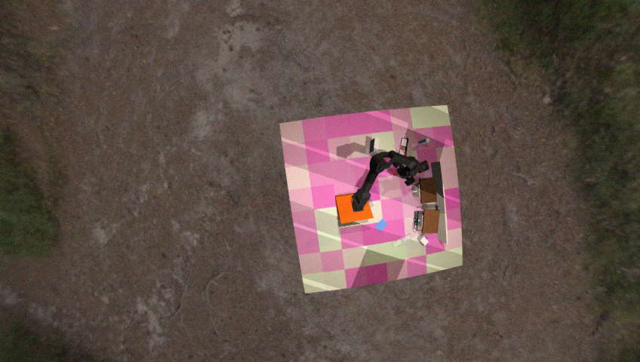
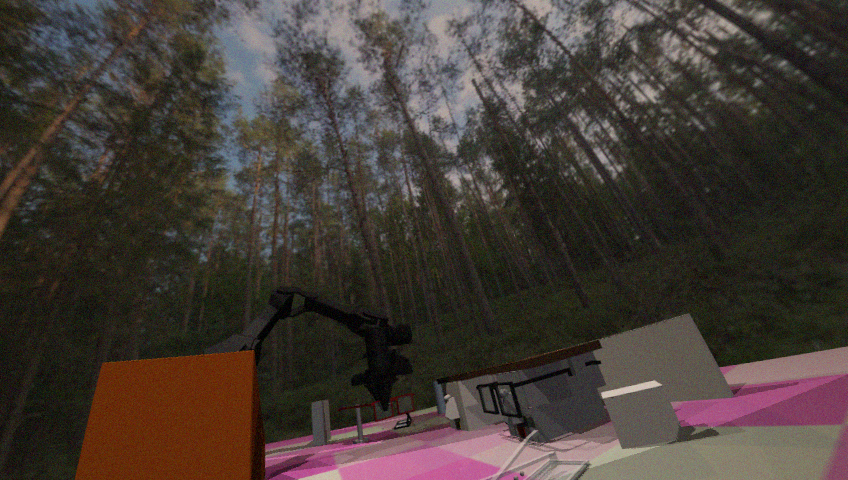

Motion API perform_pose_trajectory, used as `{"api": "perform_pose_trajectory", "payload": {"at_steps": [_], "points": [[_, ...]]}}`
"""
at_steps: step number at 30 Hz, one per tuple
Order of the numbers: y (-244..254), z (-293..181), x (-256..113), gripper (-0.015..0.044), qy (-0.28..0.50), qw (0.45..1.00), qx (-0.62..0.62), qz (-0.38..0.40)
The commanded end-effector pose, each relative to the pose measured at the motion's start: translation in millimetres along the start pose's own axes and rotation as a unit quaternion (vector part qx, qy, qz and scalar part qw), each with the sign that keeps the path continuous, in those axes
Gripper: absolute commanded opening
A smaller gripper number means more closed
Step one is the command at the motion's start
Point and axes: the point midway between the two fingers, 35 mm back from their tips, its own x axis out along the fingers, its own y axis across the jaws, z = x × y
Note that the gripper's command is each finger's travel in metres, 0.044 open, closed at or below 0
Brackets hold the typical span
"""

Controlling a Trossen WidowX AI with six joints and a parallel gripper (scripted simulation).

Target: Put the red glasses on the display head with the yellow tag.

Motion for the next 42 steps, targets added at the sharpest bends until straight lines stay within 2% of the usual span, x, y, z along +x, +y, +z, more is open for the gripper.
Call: {"api": "perform_pose_trajectory", "payload": {"at_steps": [1,8,17,23,42], "points": [[0.2,-3.1,0.5,0.0,0.0,1.0,-0.002,0.002],[-0.4,-5.2,-5.9,0.0,0.001,1.0,-0.002,0.001],[-0.6,-9.7,-57.9,0.0,0.001,1.0,-0.002,0.001],[-7.1,-14.2,-59.4,0.0,0.002,1.0,-0.002,-0.001],[-97.9,-117.0,-61.6,0.0,0.008,1.0,0.0,-0.01]]}}
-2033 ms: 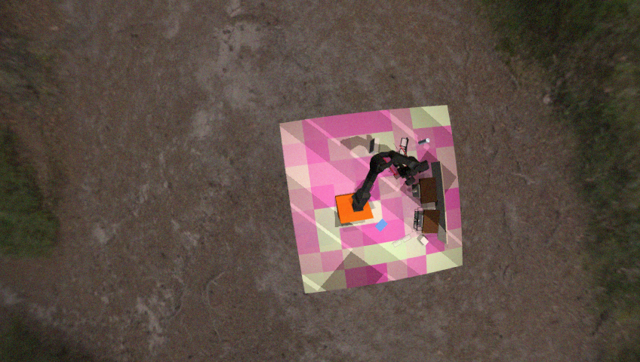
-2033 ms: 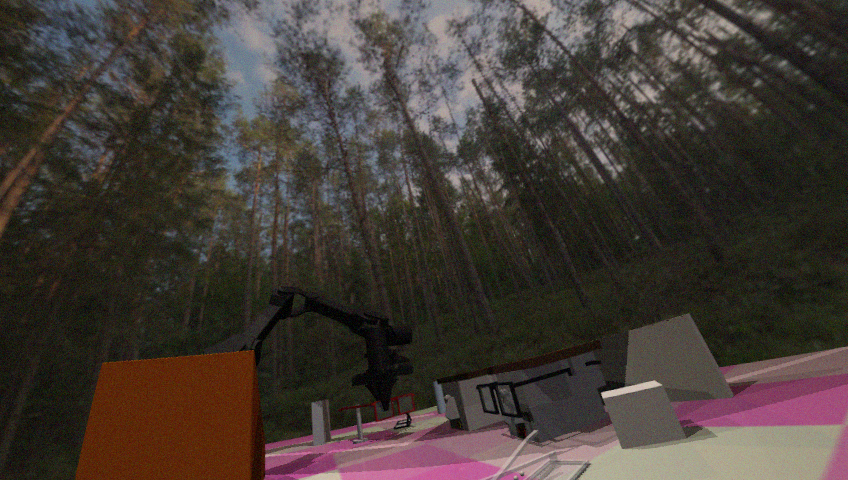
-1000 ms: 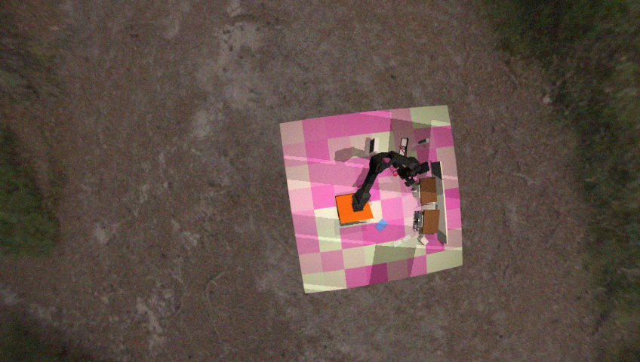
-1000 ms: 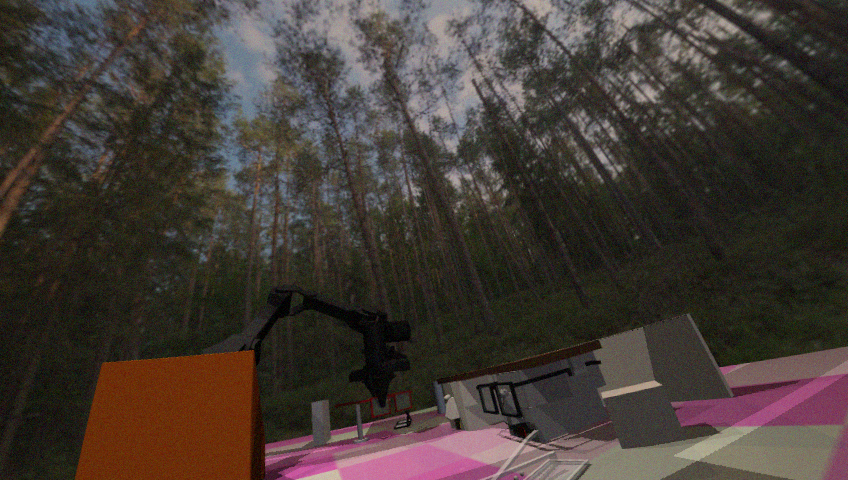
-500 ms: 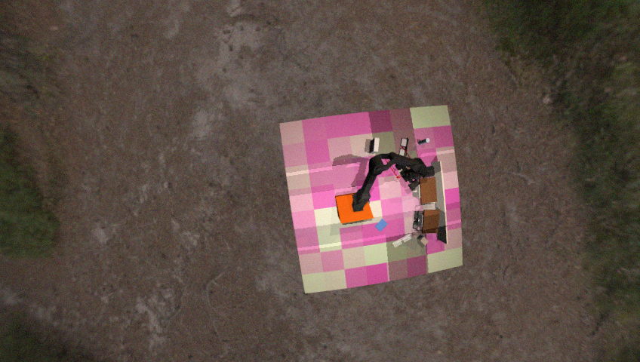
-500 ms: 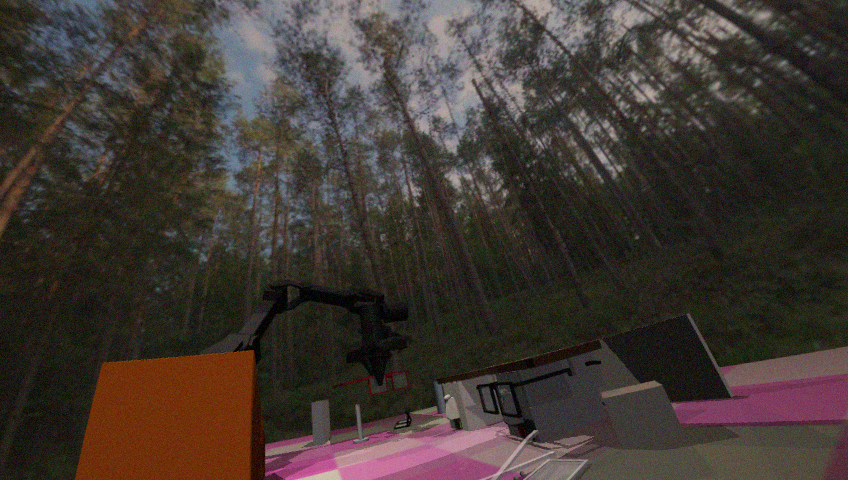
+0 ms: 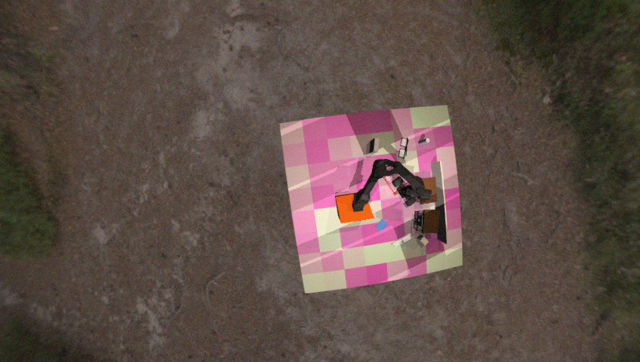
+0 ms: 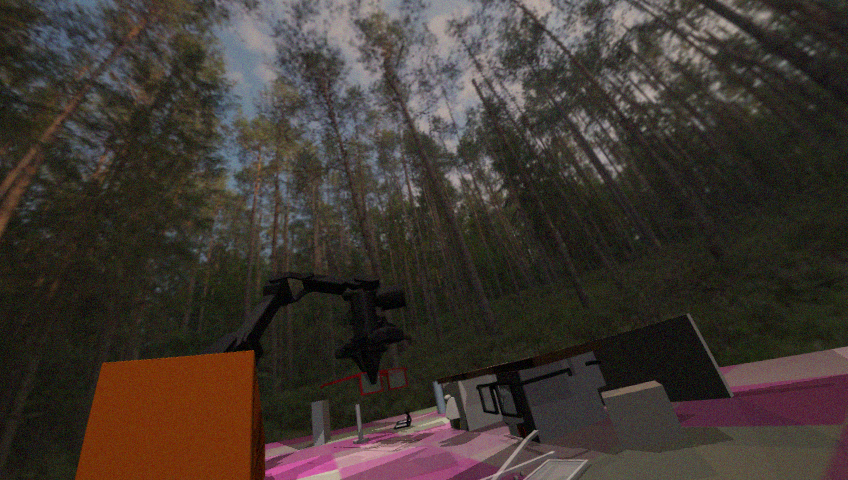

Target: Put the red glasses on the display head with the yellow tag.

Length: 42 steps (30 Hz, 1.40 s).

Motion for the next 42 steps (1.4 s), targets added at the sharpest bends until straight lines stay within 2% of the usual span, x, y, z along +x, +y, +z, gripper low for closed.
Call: {"api": "perform_pose_trajectory", "payload": {"at_steps": [1,8,42], "points": [[-14.5,-29.1,3.4,0.0,0.003,1.0,0.0,0.005],[-26.1,-63.5,6.1,0.0,0.001,1.0,0.0,0.011],[-29.1,-61.2,32.5,0.0,0.001,1.0,0.0,0.009]]}}
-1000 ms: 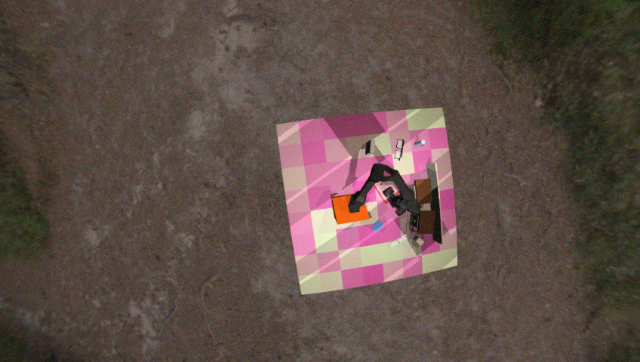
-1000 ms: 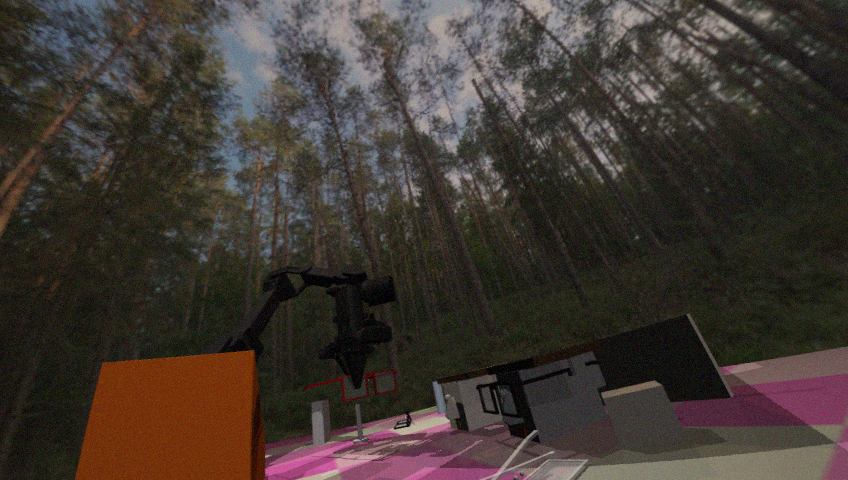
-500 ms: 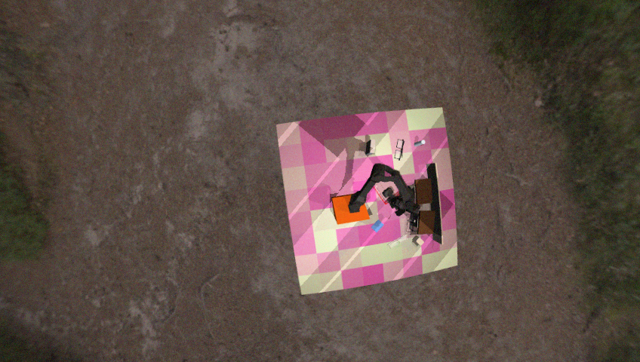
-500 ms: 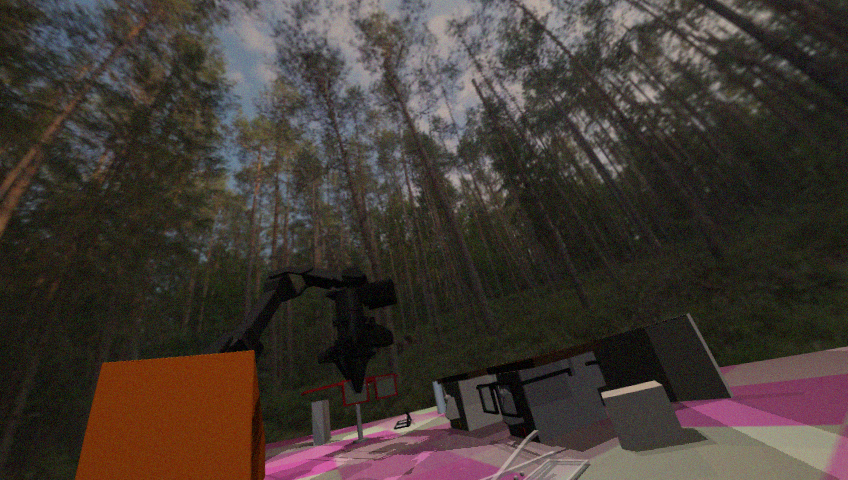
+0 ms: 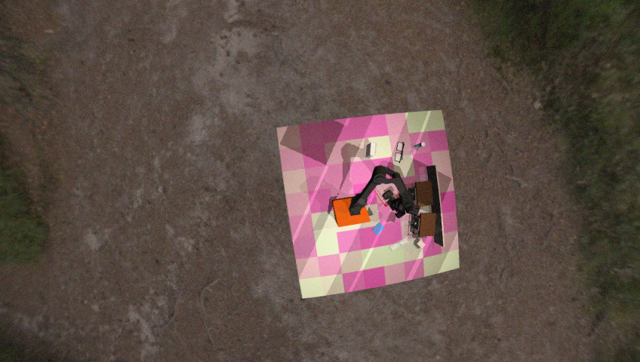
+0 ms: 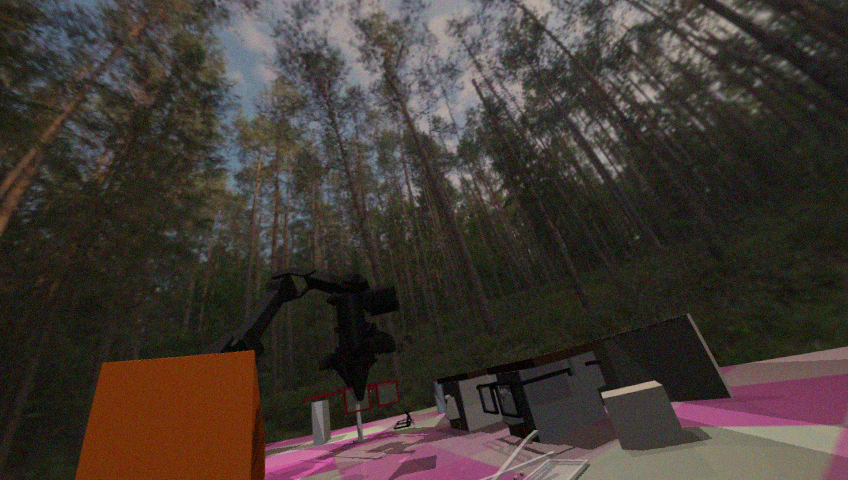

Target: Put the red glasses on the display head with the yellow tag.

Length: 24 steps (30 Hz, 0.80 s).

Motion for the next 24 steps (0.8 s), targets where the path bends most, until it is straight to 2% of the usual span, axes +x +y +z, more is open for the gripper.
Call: {"api": "perform_pose_trajectory", "payload": {"at_steps": [1,24], "points": [[1.1,-1.0,6.4,0.0,0.002,1.0,0.004,0.004],[0.5,-0.3,27.3,0.0,0.002,1.0,0.004,0.003]]}}
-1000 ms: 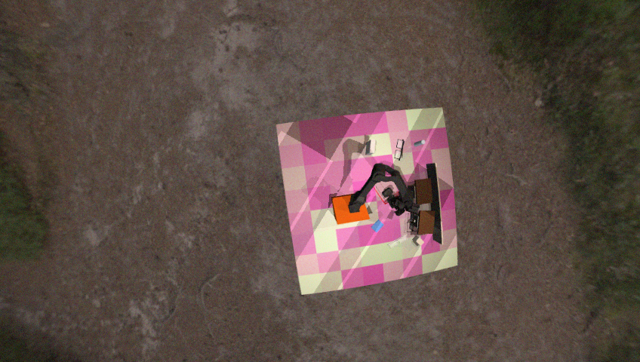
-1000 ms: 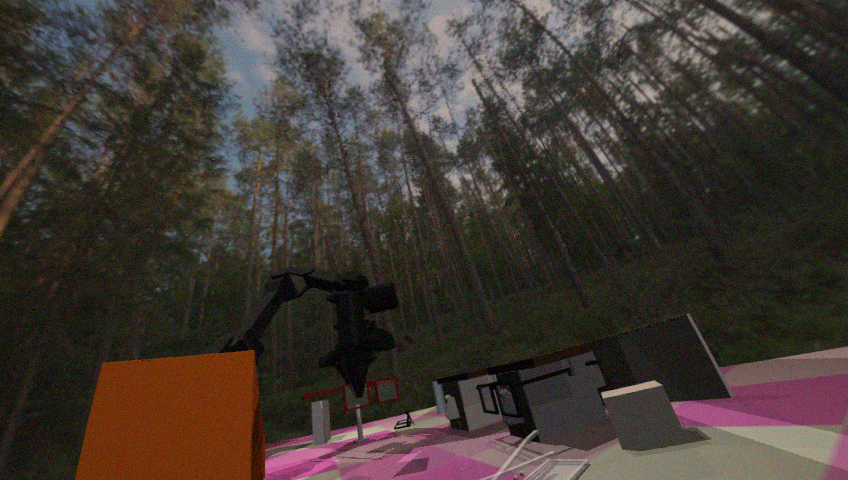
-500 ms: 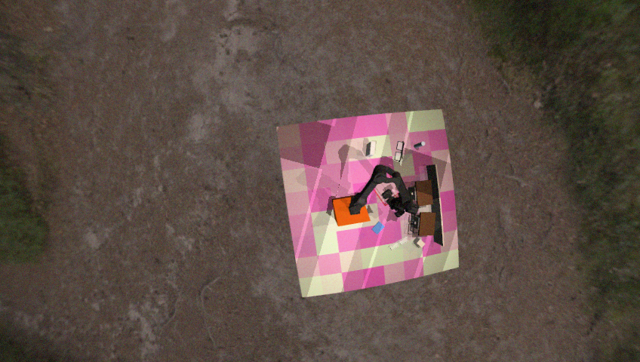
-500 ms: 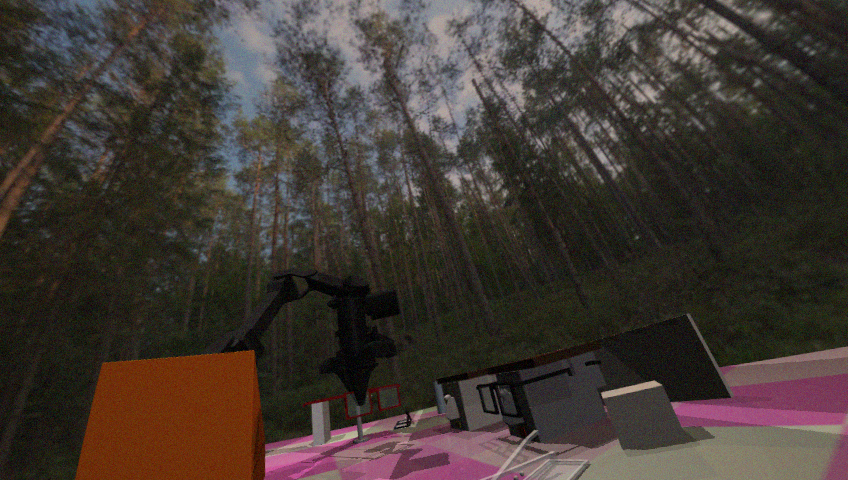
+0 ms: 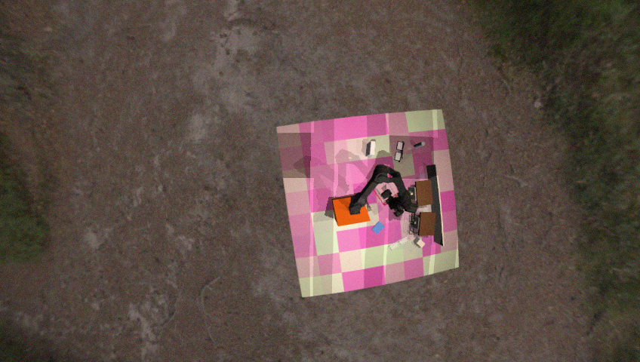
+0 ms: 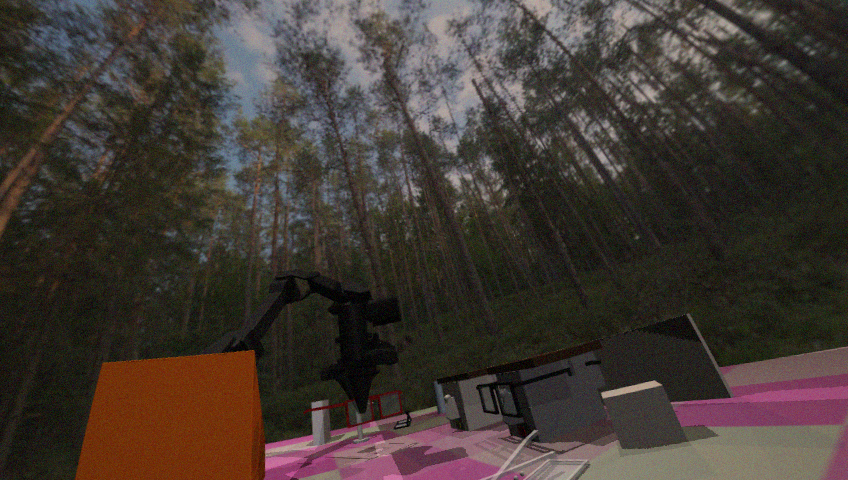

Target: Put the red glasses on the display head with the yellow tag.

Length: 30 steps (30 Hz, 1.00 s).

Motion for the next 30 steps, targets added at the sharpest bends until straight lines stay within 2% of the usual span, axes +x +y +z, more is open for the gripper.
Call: {"api": "perform_pose_trajectory", "payload": {"at_steps": [1,30], "points": [[1.6,-1.4,6.2,0.0,0.002,1.0,0.004,0.004],[3.4,-2.0,31.7,0.0,0.001,1.0,0.004,0.005]]}}
